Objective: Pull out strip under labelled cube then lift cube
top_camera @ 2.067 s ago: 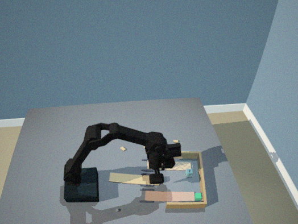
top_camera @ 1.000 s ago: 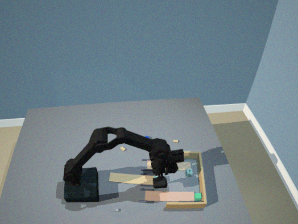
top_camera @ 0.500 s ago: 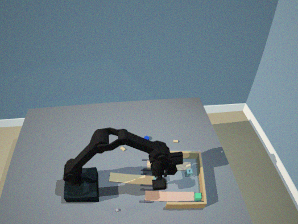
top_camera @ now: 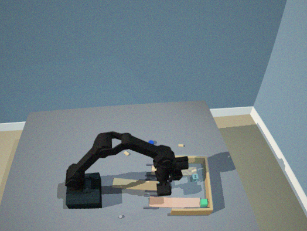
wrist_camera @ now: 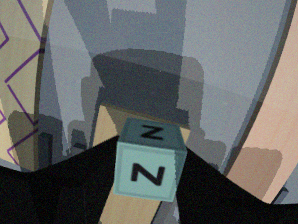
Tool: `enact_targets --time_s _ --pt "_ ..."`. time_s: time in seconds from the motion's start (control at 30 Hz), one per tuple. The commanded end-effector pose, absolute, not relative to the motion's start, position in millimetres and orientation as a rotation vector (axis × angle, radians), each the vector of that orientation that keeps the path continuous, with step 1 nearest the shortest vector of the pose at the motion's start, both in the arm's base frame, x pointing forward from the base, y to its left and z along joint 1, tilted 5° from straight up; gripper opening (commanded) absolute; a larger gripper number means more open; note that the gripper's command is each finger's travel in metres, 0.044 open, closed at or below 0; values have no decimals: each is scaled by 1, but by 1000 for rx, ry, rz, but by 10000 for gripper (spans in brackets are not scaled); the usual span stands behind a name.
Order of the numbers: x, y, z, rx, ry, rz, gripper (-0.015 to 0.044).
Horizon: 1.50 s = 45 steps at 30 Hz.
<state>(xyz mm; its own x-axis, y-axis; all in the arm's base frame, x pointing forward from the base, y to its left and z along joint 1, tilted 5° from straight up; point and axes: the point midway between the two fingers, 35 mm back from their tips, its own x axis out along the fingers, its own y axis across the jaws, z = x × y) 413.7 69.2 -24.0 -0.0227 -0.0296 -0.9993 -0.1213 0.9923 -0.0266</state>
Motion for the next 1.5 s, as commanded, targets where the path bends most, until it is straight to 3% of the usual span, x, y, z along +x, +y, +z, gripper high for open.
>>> enact_targets --time_s 0.0,1.1,1.47 --pt "406 68 -18 -119 1597 73 0" --pt "305 52 20 -125 1609 73 0" --pt "304 53 55 -125 1609 73 0"
